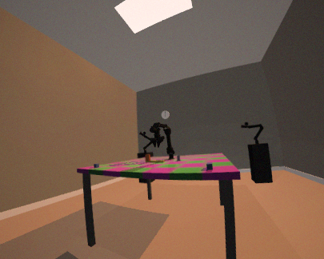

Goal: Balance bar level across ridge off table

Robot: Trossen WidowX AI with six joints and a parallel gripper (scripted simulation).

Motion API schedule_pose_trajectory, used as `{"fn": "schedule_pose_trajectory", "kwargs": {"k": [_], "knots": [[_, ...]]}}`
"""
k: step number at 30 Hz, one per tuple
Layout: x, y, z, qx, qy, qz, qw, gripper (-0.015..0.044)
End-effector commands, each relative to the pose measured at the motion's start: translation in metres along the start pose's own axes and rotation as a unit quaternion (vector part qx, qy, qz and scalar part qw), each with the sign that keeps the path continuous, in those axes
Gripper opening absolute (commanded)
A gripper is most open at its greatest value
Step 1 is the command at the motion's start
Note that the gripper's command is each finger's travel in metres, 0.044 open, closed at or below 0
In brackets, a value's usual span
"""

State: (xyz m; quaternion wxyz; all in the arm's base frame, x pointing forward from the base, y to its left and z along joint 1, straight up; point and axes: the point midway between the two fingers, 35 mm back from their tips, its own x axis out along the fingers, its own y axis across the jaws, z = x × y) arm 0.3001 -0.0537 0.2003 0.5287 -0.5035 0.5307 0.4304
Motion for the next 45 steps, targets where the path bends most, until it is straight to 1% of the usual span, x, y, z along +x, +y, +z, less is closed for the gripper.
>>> {"fn": "schedule_pose_trajectory", "kwargs": {"k": [1, 8, 14, 31, 45], "knots": [[0.004, -0.009, -0.009, -0.027, -0.011, 0.008, 1.000, 0.0315], [0.014, -0.025, -0.031, -0.082, -0.033, 0.018, 0.996, 0.0315], [0.021, -0.027, -0.033, -0.087, -0.035, 0.019, 0.995, 0.0315], [0.125, -0.022, -0.026, -0.087, -0.035, 0.019, 0.995, 0.0315], [0.142, -0.021, -0.025, -0.087, -0.035, 0.019, 0.995, 0.0315]]}}
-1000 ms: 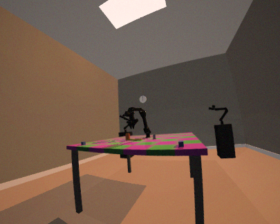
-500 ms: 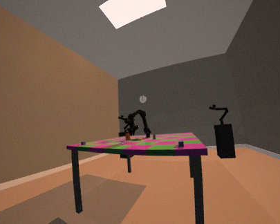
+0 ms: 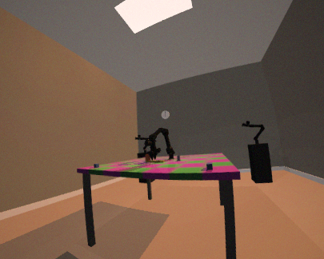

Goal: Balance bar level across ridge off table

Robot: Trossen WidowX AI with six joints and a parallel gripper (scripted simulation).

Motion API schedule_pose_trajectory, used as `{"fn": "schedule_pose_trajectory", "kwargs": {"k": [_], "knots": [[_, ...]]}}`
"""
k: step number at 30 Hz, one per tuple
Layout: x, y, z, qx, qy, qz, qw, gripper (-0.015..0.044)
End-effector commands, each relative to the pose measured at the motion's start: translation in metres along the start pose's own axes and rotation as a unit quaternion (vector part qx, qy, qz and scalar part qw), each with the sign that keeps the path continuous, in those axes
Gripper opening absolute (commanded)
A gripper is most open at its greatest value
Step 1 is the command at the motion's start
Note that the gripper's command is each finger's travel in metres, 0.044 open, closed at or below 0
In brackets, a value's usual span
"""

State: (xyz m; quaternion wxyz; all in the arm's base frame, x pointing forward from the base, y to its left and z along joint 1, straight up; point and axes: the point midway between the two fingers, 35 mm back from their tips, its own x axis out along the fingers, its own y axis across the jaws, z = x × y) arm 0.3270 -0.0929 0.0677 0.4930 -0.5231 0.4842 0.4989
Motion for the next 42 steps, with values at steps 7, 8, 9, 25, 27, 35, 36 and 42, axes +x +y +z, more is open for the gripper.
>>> {"fn": "schedule_pose_trajectory", "kwargs": {"k": [7, 8, 9, 25, 27, 35, 36, 42], "knots": [[0.017, 0.000, 0.001, -0.002, -0.003, 0.001, 1.000, 0.0315], [0.018, 0.000, 0.001, -0.002, -0.003, 0.001, 1.000, 0.0315], [0.018, 0.001, 0.001, -0.002, -0.003, 0.001, 1.000, 0.0315], [0.017, 0.001, 0.000, 0.000, -0.001, 0.003, 1.000, 0.0184], [0.017, 0.001, 0.000, 0.000, -0.001, 0.003, 1.000, 0.0151], [0.017, 0.001, 0.000, 0.000, -0.001, 0.003, 1.000, 0.0078], [0.016, 0.001, 0.000, 0.000, -0.001, 0.003, 1.000, 0.0052], [0.001, -0.002, 0.000, 0.000, -0.001, 0.002, 1.000, 0.0000]]}}
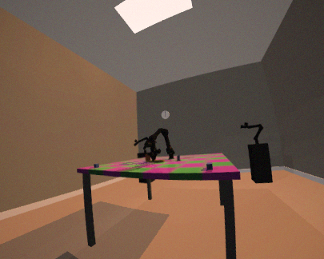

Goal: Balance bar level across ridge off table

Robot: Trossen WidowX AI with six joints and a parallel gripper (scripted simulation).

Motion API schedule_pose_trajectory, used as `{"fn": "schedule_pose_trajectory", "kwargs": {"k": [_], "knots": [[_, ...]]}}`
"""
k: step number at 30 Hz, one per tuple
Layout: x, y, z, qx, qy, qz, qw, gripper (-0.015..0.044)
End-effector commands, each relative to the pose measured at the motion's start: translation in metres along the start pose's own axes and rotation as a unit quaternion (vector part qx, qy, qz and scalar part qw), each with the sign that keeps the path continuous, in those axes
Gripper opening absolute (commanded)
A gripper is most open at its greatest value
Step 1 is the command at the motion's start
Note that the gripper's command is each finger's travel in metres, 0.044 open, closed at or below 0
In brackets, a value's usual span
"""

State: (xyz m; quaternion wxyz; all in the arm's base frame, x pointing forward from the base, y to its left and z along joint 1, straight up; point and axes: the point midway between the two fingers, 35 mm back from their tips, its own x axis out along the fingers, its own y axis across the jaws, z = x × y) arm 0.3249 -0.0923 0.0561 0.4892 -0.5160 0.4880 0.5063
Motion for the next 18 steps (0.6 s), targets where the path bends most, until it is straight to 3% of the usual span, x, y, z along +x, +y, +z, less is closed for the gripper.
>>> {"fn": "schedule_pose_trajectory", "kwargs": {"k": [1, 18], "knots": [[-0.013, -0.004, -0.001, 0.000, 0.002, -0.009, 1.000, 0.0000], [-0.057, -0.006, -0.002, -0.001, 0.002, -0.010, 1.000, 0.0000]]}}
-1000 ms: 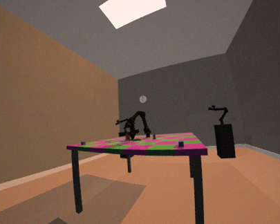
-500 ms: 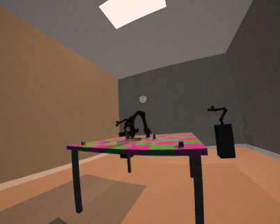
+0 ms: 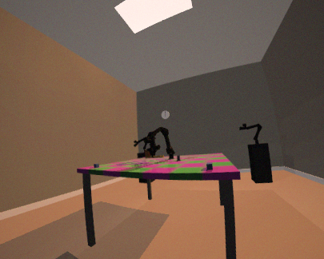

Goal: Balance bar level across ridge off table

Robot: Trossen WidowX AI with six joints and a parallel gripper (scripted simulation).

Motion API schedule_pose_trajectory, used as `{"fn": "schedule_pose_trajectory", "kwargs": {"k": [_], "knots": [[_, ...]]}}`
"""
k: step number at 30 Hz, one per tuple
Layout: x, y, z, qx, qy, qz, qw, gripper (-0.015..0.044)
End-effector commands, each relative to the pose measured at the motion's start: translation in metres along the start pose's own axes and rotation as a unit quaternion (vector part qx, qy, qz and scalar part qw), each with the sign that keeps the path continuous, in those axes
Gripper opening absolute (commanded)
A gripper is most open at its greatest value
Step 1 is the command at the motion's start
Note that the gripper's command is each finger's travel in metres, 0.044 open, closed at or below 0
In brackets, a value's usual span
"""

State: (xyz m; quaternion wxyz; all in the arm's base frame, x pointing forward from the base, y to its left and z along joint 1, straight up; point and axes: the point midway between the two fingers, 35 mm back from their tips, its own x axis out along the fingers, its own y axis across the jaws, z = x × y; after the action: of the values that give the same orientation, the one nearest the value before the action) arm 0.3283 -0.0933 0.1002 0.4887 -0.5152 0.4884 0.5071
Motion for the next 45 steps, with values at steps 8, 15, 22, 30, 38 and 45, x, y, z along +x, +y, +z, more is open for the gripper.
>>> {"fn": "schedule_pose_trajectory", "kwargs": {"k": [8, 15, 22, 30, 38, 45], "knots": [[-0.034, 0.000, 0.000, -0.001, 0.002, -0.011, 1.000, 0.0000], [-0.052, 0.003, 0.001, -0.002, 0.001, -0.011, 1.000, 0.0000], [-0.056, 0.002, 0.011, 0.019, 0.000, -0.011, 1.000, 0.0000], [-0.057, -0.003, 0.043, 0.086, -0.002, -0.011, 0.996, 0.0000], [-0.057, -0.005, 0.075, 0.153, -0.004, -0.011, 0.988, 0.0000], [-0.057, -0.005, 0.103, 0.213, -0.006, -0.011, 0.977, 0.0000]]}}
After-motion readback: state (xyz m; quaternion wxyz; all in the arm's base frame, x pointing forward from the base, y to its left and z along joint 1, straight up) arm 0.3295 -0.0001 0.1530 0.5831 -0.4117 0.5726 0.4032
